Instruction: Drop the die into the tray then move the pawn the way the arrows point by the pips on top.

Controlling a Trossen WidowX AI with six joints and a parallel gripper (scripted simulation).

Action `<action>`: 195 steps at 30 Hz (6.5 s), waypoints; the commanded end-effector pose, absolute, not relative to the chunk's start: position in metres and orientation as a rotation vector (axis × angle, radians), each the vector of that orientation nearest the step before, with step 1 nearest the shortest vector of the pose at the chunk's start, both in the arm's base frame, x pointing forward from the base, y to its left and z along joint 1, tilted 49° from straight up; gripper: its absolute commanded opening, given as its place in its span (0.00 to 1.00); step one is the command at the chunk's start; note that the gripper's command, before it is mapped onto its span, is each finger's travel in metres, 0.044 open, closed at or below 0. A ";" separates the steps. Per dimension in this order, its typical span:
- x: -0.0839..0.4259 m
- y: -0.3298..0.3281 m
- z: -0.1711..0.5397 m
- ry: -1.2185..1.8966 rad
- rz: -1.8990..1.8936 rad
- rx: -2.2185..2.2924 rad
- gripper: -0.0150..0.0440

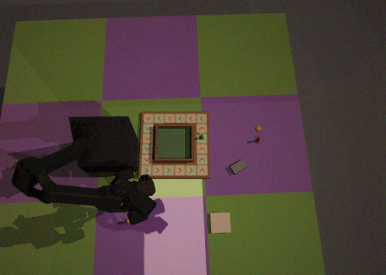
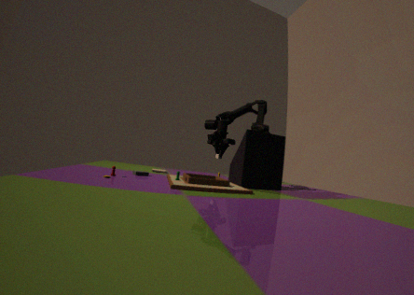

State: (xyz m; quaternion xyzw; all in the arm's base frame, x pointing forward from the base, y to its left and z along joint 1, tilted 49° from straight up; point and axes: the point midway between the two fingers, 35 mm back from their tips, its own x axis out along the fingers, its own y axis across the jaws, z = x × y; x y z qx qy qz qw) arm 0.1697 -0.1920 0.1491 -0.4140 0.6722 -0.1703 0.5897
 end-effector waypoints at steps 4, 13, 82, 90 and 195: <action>0.180 -0.186 0.146 1.583 -0.348 -1.004 0.25; 0.211 -0.176 0.125 1.630 -0.196 -1.113 0.25; 0.299 -0.059 -0.072 1.649 0.976 -1.602 0.25; 0.296 -0.059 -0.077 1.458 1.149 -1.407 0.25; 0.420 -0.043 -0.084 1.259 -0.887 -0.388 0.59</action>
